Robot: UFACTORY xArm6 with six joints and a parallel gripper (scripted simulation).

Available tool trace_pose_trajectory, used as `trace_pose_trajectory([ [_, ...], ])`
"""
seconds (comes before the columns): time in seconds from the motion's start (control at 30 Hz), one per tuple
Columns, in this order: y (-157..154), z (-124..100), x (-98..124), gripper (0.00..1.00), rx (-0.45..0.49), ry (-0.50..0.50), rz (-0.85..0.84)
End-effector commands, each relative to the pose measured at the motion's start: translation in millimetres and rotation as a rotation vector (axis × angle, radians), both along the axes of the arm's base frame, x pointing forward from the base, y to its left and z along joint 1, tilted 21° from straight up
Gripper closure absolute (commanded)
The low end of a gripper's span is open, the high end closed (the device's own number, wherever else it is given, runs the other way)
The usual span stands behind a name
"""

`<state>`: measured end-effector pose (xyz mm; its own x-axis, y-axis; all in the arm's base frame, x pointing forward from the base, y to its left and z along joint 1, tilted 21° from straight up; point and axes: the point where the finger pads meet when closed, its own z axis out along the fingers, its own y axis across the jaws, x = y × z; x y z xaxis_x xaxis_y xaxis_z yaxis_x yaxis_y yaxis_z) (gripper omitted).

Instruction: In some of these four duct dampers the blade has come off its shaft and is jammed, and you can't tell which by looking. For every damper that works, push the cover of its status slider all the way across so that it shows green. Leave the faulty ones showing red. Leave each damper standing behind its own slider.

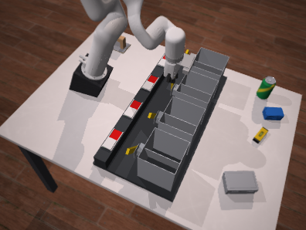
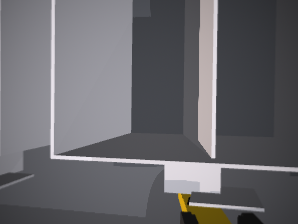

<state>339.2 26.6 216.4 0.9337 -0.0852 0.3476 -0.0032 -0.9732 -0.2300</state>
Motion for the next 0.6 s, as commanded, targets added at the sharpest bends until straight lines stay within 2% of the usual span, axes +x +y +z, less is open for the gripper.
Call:
trace_pose_trajectory([
  [0.0,-0.6,1.3,0.8,0.81,0.005,-0.004,0.002],
  [0.57,-6.8,-0.4,0.9,0.81,0.064,-0.009,0.024],
])
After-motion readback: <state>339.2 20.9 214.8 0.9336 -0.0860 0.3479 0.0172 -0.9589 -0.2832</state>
